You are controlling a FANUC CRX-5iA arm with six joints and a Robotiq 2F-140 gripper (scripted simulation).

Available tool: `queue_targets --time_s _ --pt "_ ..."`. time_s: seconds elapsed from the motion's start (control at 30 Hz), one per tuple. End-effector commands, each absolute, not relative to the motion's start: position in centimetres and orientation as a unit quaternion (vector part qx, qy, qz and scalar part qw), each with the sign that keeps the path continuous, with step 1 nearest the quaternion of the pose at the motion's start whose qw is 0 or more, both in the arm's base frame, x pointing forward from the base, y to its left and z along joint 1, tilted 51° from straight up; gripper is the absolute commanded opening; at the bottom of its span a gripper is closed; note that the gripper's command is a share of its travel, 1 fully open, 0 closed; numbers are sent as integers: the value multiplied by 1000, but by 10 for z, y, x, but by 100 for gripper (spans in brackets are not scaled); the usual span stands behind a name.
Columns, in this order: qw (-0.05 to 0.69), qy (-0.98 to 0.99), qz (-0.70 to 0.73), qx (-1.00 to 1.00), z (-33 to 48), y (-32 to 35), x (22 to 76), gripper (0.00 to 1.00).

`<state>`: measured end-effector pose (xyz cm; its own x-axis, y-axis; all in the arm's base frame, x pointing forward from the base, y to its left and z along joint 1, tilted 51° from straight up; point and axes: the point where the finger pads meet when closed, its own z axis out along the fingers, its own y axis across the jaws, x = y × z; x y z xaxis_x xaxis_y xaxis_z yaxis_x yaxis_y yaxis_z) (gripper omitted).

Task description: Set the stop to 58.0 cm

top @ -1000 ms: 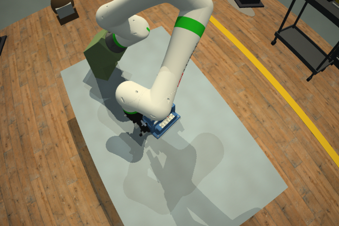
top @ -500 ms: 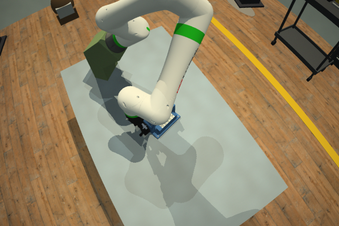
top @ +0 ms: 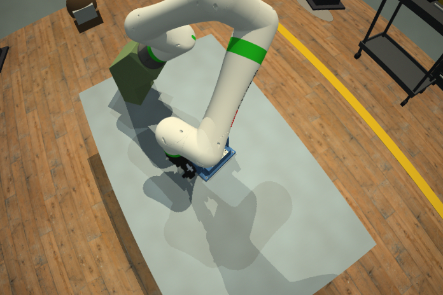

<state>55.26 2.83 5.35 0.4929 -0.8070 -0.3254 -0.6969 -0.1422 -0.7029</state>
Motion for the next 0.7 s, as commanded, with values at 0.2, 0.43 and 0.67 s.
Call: queue_targets --time_s 0.2,0.43,0.67 --pt "424 499 -65 -753 53 28 553 33" --pt "424 499 -65 -753 53 28 553 4" --pt "424 499 -65 -753 53 28 553 4"
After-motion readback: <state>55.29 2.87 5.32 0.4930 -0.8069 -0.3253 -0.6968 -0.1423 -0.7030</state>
